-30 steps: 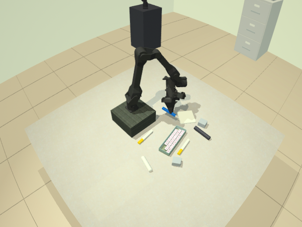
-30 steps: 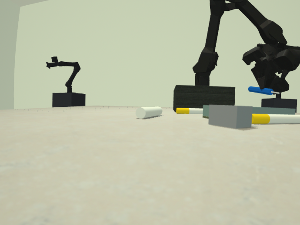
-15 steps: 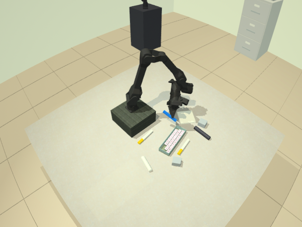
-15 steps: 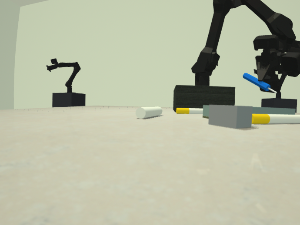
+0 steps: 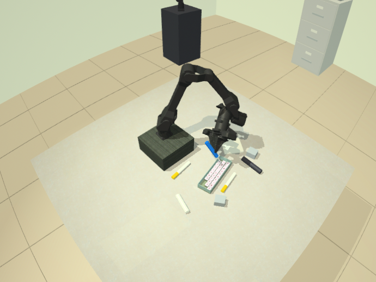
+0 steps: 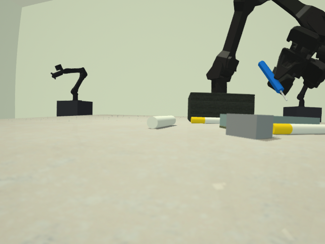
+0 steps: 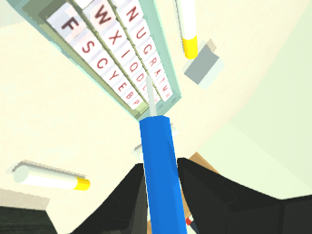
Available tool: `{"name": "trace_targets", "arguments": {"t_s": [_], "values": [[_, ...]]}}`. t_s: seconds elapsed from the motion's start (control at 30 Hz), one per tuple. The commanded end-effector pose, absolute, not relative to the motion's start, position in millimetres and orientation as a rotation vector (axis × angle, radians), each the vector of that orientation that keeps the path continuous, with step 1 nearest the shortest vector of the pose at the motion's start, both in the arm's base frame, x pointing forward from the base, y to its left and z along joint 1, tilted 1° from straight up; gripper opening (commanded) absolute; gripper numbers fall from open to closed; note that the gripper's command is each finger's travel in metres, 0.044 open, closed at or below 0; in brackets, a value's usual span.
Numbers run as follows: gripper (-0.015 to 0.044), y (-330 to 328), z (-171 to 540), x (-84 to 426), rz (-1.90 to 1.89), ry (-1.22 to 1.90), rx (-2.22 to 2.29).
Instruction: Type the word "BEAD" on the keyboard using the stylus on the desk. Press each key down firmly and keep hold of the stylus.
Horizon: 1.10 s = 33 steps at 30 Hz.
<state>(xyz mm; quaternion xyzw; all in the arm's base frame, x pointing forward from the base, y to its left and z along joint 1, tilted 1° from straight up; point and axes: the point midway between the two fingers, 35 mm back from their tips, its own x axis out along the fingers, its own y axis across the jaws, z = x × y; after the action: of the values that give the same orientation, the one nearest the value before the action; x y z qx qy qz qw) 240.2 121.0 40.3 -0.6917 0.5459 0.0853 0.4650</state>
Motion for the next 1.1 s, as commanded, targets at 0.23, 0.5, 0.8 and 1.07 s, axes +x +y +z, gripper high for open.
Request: {"name": "trace_targets", "arguments": {"t_s": [0.23, 0.5, 0.8, 1.07], "values": [[0.0, 92.0, 49.7, 267.0, 0.408, 1.513, -2.036], [0.0, 71.8, 55.5, 281.9, 0.584, 1.632, -2.218], [0.0, 71.3, 54.5, 282.2, 0.588, 1.635, -2.222], [0.0, 70.4, 22.2, 280.9, 0.588, 1.635, -2.222]]}}
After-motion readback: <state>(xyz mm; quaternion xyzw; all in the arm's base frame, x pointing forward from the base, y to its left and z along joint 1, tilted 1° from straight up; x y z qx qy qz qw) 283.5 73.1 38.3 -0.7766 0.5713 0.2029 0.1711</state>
